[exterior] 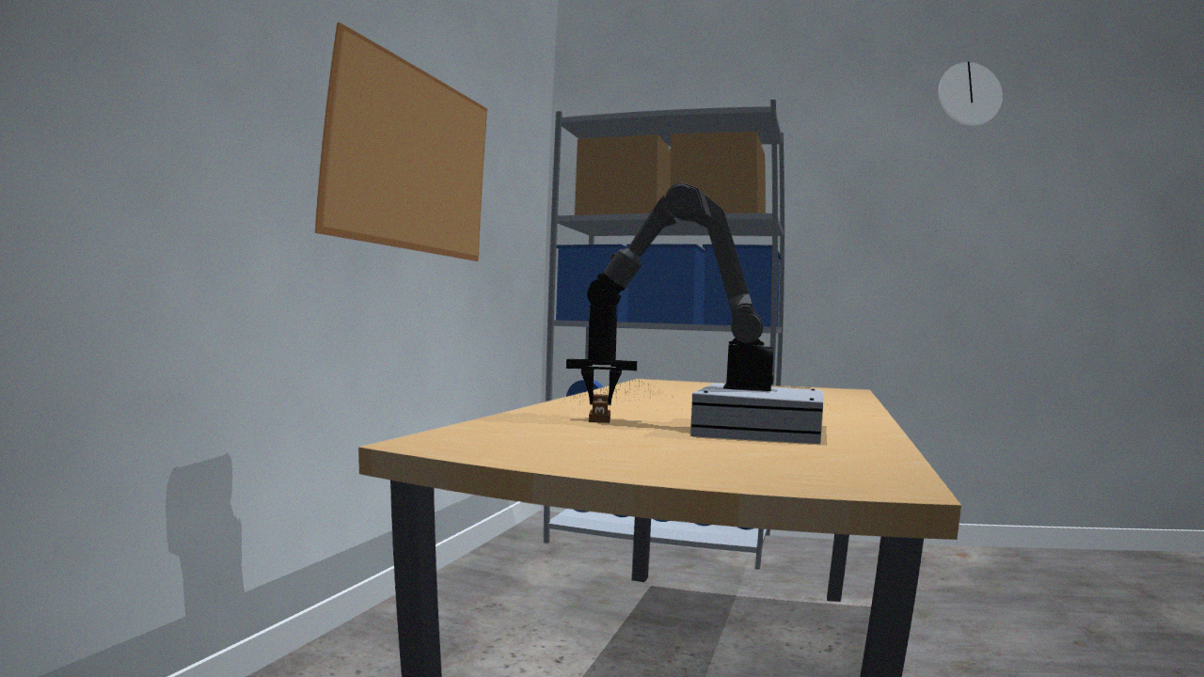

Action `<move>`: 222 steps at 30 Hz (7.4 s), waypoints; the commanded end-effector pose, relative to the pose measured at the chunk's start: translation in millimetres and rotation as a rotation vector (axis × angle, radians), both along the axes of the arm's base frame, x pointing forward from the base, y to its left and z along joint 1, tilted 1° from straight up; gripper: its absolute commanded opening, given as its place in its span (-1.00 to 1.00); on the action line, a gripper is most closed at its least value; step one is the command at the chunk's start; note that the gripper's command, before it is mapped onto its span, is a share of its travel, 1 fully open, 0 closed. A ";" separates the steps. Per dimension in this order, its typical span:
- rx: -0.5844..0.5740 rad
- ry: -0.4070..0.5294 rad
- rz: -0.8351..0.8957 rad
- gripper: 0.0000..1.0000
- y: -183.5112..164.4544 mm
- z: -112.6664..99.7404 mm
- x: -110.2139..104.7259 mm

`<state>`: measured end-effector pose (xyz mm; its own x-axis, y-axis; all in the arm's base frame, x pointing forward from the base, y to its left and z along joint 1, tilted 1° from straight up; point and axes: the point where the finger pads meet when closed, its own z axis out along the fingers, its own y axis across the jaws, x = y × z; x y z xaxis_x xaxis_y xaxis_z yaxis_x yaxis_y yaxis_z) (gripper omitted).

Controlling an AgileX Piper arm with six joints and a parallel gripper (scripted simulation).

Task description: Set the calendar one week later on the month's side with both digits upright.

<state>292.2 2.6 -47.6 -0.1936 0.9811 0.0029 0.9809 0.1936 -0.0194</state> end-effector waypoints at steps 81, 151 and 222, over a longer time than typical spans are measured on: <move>0.000 0.000 -0.001 -0.30 0.1 -9.9 -0.5; 0.000 -0.001 -0.001 1.00 0.2 80.5 1.7; 0.002 -0.014 0.002 1.00 0.1 161.8 2.6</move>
<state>295.1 2.8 114.0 -0.1946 0.9809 0.0021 0.9809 0.1946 -0.0056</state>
